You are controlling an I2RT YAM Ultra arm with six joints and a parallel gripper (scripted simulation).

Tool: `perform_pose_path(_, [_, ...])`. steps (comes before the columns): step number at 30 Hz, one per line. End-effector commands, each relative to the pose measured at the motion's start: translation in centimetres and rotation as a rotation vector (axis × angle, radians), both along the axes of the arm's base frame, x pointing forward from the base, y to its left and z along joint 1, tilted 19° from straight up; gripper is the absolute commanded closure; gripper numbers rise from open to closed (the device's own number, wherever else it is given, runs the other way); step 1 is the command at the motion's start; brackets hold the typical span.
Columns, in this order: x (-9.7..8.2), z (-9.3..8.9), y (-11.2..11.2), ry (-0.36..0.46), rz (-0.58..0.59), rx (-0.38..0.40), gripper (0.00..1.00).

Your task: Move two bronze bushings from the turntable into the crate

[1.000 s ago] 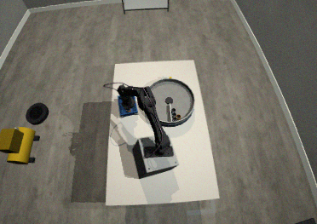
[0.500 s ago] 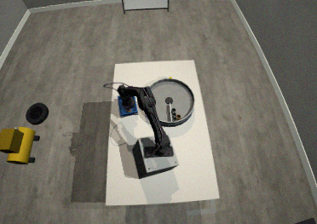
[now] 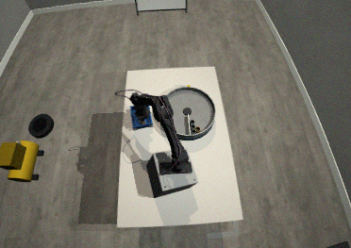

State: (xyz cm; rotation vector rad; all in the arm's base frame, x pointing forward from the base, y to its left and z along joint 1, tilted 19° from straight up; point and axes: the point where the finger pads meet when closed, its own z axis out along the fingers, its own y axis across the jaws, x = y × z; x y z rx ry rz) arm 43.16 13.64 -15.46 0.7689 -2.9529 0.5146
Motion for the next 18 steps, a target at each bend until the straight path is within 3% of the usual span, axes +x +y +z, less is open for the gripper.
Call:
perform_pose_path(1, [0.9, 3.8, 2.5, -0.047, 0.016, 0.026, 0.84])
perform_pose_path(5, [0.7, 5.7, 3.2, -0.044, 0.015, 0.030, 0.84])
perform_pose_path(18, [0.5, 8.6, 4.1, -0.045, 0.015, 0.030, 0.84])
